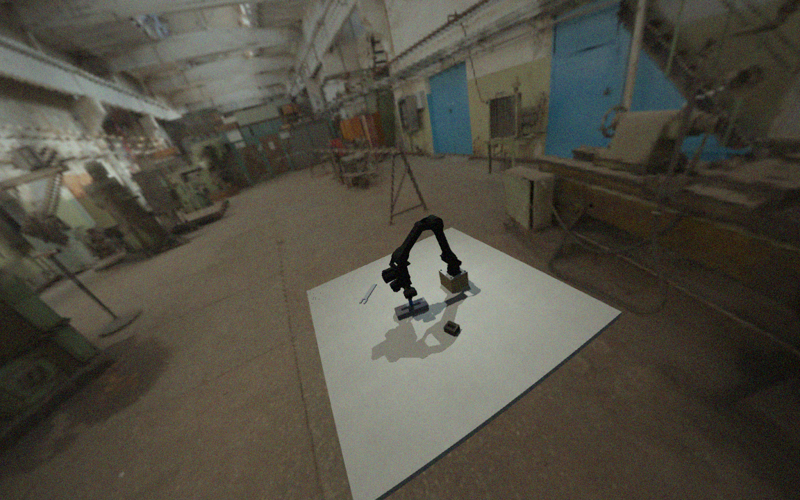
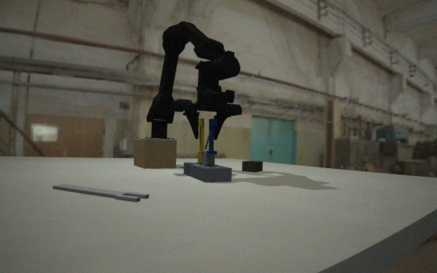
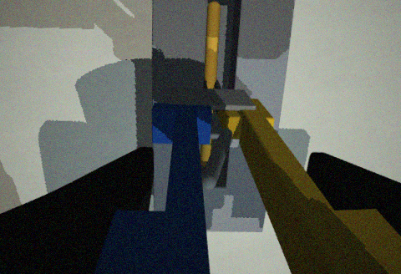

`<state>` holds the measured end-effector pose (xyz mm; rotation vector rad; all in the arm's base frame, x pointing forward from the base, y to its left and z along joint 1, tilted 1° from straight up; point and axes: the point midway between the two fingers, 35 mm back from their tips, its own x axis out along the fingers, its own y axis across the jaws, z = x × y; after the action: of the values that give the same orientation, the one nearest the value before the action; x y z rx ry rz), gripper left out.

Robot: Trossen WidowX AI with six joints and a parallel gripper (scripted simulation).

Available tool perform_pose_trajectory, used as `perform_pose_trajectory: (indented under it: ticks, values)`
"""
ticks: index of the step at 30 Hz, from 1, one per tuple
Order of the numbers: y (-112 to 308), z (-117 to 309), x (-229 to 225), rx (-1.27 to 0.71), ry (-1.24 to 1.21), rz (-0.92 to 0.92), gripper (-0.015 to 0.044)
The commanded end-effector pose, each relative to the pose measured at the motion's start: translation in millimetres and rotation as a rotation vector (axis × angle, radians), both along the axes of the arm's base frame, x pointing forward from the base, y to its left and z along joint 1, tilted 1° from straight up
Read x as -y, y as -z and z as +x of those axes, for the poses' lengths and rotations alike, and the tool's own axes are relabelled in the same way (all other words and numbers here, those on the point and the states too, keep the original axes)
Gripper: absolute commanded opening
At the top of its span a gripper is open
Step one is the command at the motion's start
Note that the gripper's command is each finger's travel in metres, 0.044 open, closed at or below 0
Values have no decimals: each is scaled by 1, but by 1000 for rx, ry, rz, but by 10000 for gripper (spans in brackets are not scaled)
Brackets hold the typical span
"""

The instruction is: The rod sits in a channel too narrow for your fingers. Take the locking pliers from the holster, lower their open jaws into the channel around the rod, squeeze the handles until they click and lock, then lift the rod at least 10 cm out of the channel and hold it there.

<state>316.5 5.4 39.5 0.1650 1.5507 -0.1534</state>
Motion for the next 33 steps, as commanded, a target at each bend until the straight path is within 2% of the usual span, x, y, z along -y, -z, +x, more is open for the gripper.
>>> perform_pose_trajectory:
  ticks: [1,27,31,33]
  values:
    - [0,1,-1,3,3,5,243]
    - [0,2,-3,3,3,5,227]
    - [0,2,-3,3,3,5,122]
    - [0,2,-3,3,3,5,107]
